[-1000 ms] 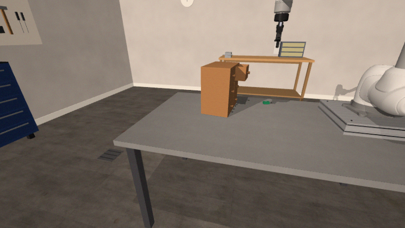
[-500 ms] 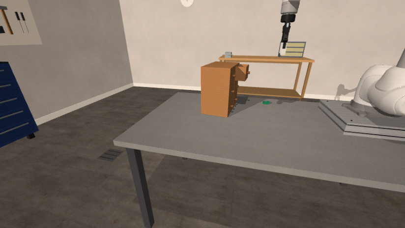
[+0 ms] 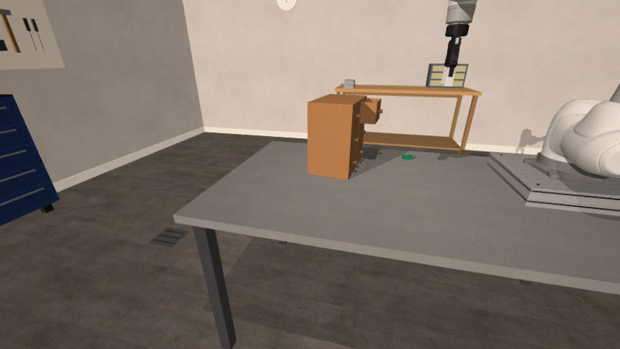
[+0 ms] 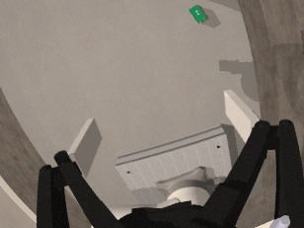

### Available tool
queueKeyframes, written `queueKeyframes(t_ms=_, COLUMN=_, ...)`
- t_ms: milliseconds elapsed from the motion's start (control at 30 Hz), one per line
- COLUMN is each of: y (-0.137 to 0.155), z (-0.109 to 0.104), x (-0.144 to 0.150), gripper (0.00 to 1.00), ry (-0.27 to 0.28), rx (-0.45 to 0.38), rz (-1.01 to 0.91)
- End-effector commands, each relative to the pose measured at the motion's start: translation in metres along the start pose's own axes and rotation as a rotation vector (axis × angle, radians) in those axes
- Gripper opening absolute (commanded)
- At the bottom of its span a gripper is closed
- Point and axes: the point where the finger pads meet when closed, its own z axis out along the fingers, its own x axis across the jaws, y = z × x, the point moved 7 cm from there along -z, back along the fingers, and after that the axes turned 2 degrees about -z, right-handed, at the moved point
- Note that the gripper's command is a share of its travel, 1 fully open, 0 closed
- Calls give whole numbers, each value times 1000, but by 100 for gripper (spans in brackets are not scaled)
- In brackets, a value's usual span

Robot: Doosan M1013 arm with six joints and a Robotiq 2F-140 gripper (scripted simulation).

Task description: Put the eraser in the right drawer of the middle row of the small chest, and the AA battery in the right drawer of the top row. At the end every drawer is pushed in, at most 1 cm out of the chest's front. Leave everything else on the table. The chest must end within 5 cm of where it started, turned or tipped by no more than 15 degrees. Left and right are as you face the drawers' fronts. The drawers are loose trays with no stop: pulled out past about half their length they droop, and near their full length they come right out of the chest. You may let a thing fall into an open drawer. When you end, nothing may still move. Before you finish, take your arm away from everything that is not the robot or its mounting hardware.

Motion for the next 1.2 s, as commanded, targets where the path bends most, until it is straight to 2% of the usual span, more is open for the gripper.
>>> queueKeyframes(t_ms=0, y=0, z=1, x=0, gripper=100, ry=0, rx=9, rz=0)
queueKeyframes(t_ms=300, y=0, z=4, x=0, gripper=100, ry=2, rx=52, rz=0)
queueKeyframes(t_ms=700, y=-3, z=20, x=0, gripper=100, ry=8, rx=225, rz=0)
queueKeyframes(t_ms=767, y=-3, z=20, x=0, gripper=100, ry=8, rx=225, rz=0)
queueKeyframes(t_ms=1167, y=-8, z=51, x=0, gripper=100, ry=17, rx=511, rz=0)
